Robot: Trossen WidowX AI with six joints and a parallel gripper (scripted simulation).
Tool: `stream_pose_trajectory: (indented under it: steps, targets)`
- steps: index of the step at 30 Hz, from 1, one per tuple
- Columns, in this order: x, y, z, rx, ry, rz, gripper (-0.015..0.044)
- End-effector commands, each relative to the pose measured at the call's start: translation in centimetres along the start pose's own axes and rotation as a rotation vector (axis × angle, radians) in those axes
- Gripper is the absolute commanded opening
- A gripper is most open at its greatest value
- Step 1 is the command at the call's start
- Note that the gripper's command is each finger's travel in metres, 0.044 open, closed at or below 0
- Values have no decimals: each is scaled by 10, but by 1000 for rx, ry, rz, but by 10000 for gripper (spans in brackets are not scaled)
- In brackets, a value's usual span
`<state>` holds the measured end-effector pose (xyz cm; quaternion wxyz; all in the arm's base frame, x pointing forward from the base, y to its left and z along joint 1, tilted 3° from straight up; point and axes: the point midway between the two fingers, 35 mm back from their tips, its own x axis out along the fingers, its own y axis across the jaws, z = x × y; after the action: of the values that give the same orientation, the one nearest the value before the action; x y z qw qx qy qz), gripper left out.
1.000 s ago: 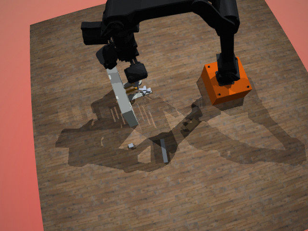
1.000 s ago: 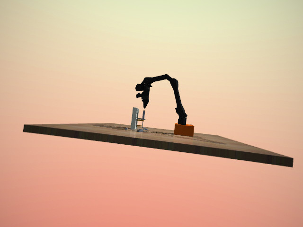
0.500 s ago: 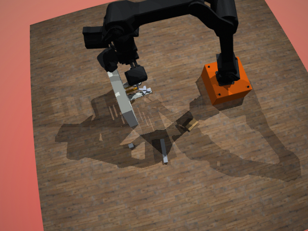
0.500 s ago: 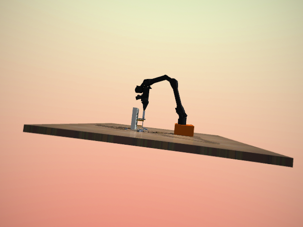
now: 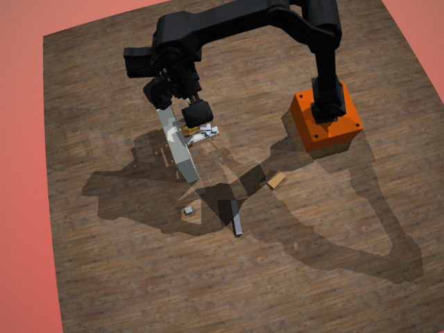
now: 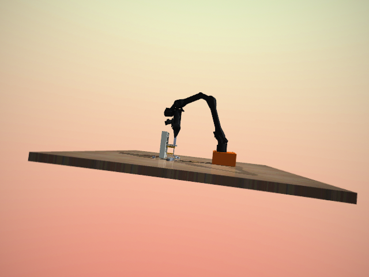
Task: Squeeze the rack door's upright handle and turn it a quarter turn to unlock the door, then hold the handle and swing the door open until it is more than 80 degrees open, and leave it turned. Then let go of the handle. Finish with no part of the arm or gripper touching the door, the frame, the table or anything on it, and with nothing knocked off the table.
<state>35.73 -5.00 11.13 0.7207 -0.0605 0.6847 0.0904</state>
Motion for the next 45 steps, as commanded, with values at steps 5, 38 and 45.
stream_pose_trajectory:
  steps: [5,38,45]
  targets:
    - [14,1,-1,1,-1,3,295]
    - [26,1,-2,9,-1,3,23]
    - [26,1,-2,320,0,3,23]
